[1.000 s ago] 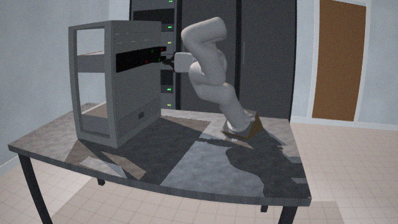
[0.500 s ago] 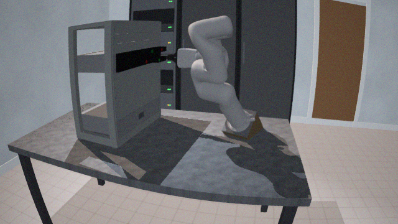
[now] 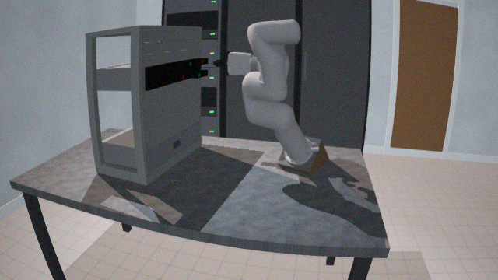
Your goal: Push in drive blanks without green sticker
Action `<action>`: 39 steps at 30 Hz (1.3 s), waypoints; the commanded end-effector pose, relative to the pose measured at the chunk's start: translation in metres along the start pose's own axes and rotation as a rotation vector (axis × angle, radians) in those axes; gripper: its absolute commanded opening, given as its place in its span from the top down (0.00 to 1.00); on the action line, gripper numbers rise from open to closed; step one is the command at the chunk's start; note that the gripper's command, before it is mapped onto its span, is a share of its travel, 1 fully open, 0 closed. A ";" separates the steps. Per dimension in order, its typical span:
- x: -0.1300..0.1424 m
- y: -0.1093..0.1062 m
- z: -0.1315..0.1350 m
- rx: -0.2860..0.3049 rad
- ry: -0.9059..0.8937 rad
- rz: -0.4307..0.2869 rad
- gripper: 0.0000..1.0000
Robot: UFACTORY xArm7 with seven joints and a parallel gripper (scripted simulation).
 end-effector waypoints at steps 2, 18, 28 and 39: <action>-0.010 0.001 -0.005 0.000 -0.002 -0.003 1.00; -0.011 0.036 -0.005 0.000 -0.002 -0.003 1.00; -0.011 0.054 -0.005 0.000 -0.002 -0.003 1.00; -0.011 0.055 -0.005 0.000 -0.002 -0.003 1.00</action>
Point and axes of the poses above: the point where the finger pads meet when closed, its own y axis out along the fingers, its own z axis across the jaws, x = y × z, the point moved 1 cm from there along -y, back along the fingers, and after that the axes turned 6 degrees about -y, right-handed, at the moved point
